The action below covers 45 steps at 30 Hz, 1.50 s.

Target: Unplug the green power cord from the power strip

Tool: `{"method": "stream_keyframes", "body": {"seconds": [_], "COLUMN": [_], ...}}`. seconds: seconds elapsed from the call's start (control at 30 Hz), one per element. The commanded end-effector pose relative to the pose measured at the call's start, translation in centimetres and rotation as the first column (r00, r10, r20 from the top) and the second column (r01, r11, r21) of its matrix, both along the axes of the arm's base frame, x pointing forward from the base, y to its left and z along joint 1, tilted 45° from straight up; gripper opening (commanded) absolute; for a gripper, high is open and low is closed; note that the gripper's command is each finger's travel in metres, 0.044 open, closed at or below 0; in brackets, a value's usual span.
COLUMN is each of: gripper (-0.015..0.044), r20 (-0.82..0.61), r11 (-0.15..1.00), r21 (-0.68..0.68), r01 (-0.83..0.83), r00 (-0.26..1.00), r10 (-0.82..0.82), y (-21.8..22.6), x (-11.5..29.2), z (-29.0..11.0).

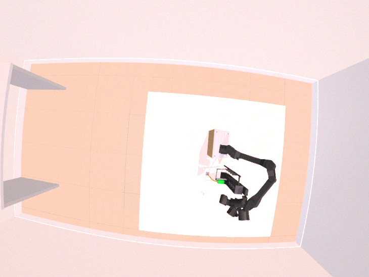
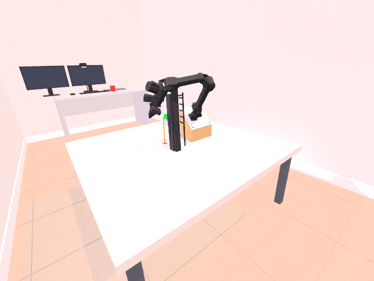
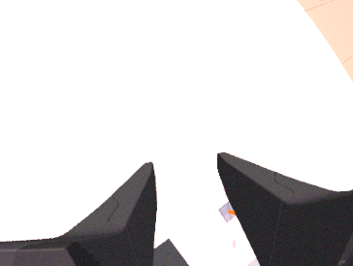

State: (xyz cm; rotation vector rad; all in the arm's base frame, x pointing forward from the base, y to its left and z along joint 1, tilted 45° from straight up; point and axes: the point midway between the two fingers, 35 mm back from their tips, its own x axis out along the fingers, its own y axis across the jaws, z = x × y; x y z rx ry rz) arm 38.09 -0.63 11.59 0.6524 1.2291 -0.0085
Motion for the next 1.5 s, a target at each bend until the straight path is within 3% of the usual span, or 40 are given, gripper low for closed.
{"method": "stream_keyframes", "body": {"seconds": [0.0, 0.23, 0.4, 0.47, 1.47], "gripper": [0.016, 0.016, 0.016, 0.016, 0.016], "r20": [-0.153, -0.372, -0.775, -0.856, -0.865], "r11": [0.987, 0.936, 0.719, 0.641, 0.631], "r21": [0.071, 0.135, 0.12, 0.084, 0.079], "r01": [0.146, 0.326, 0.685, 0.763, 0.772], "r00": [0.979, 0.892, 0.517, 0.385, 0.367], "r10": [-0.133, -0.257, -0.363, -0.346, -0.341], "y": [-2.6, -5.0, -7.1, -7.3, -5.3], "x": [-1.4, -4.3, -11.2, -12.9, -13.2], "z": [-2.1, -4.6, -7.2, -7.4, -5.3]}}
